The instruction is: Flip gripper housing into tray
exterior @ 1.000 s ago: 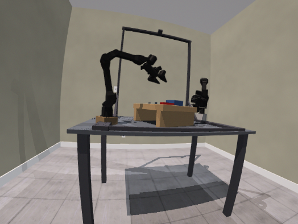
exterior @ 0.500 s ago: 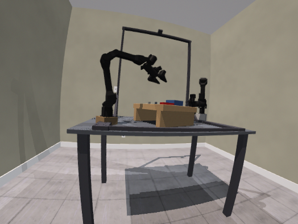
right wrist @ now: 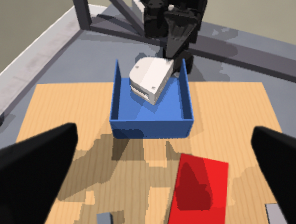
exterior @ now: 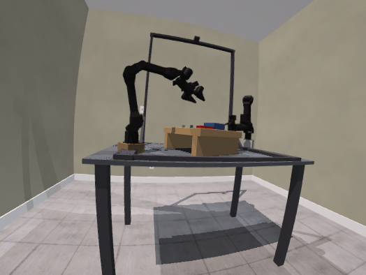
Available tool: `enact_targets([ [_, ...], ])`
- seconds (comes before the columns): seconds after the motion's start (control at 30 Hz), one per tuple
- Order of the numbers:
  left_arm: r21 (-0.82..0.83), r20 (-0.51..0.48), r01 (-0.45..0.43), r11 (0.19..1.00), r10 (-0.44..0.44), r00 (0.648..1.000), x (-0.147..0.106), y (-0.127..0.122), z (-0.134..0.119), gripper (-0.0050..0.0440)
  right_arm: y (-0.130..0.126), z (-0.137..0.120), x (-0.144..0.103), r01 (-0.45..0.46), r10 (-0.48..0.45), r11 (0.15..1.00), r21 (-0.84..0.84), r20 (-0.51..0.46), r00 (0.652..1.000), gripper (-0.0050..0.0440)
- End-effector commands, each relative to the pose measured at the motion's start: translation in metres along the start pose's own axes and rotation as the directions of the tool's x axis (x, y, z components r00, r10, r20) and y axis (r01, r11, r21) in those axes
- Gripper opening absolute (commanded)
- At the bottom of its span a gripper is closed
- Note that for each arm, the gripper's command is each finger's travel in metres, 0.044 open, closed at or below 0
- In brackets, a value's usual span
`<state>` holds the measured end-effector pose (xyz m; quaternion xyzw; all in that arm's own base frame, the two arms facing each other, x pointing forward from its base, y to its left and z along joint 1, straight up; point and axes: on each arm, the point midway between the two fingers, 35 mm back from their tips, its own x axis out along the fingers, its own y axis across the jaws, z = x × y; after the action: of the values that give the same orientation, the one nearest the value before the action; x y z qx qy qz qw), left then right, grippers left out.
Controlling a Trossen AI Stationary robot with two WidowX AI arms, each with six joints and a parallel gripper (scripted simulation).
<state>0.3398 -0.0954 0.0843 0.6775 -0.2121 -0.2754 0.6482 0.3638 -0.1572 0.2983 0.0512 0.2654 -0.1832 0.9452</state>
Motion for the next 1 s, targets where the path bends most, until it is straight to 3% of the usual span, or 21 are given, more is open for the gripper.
enact_targets([
  [0.0, 0.004, -0.003, -0.009, 1.000, 0.009, 1.000, 0.0046, 0.0033, -0.0019, 0.0173, -0.0006, 0.0078, -0.0060, 0.004, -0.004, 1.000, 0.002, 0.025, 1.000, 0.0437],
  [0.37, 0.004, -0.003, -0.009, 1.000, 0.009, 1.000, 0.0046, 0.0038, -0.0019, 0.0113, -0.0006, 0.0078, -0.0060, 0.004, -0.004, 1.000, 0.002, 0.025, 1.000, 0.0437],
  [0.97, 0.009, -0.001, -0.011, 1.000, 0.011, 1.000, 0.0043, 0.0085, -0.0019, 0.0113, -0.0006, 0.0078, -0.0060, 0.004, -0.004, 1.000, 0.002, 0.025, 1.000, 0.0437],
])
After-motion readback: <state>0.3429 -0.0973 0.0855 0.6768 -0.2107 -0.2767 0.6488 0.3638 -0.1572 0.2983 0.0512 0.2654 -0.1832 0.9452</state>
